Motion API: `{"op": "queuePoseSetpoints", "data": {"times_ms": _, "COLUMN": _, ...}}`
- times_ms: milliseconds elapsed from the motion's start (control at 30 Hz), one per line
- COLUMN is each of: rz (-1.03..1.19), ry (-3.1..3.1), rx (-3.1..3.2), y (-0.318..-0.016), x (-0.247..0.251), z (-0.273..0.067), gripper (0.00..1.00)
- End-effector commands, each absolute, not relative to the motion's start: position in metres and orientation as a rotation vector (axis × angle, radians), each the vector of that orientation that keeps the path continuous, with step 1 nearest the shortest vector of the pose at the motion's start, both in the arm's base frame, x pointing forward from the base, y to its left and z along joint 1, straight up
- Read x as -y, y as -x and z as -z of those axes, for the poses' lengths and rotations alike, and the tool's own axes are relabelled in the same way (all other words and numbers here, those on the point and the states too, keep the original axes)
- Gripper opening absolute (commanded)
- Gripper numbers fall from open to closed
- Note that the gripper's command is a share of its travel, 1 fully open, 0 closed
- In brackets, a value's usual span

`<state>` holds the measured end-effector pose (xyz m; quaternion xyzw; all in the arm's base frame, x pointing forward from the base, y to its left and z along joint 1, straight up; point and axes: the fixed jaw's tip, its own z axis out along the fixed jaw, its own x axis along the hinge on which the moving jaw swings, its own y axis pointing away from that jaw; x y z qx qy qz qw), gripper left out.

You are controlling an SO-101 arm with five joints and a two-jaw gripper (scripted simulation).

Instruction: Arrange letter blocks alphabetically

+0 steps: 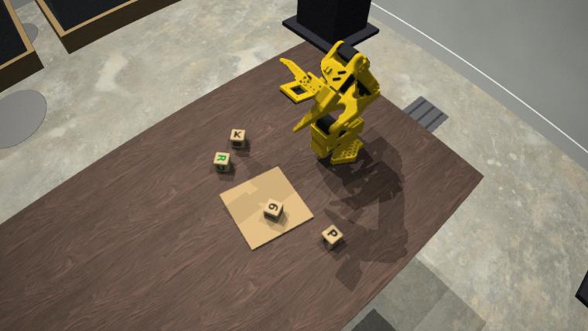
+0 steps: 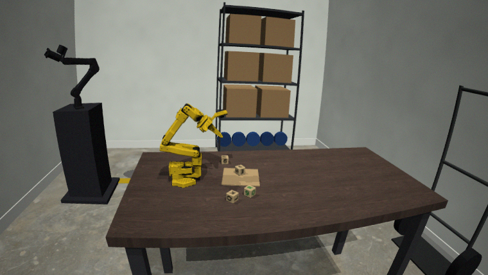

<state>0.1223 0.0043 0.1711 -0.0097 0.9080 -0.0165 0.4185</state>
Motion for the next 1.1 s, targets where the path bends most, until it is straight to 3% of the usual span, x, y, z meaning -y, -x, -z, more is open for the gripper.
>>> {"op": "queuePoseSetpoints", "data": {"times_ms": 0, "rz": 0.048, "ry": 0.022, "rx": -2.297, "y": -0.126, "x": -0.003, "z": -0.173, "gripper": 1.00}}
{"op": "queuePoseSetpoints", "data": {"times_ms": 1067, "rz": 0.044, "ry": 0.016, "rx": -2.486, "y": -0.133, "x": -0.002, "z": -0.154, "gripper": 1.00}}
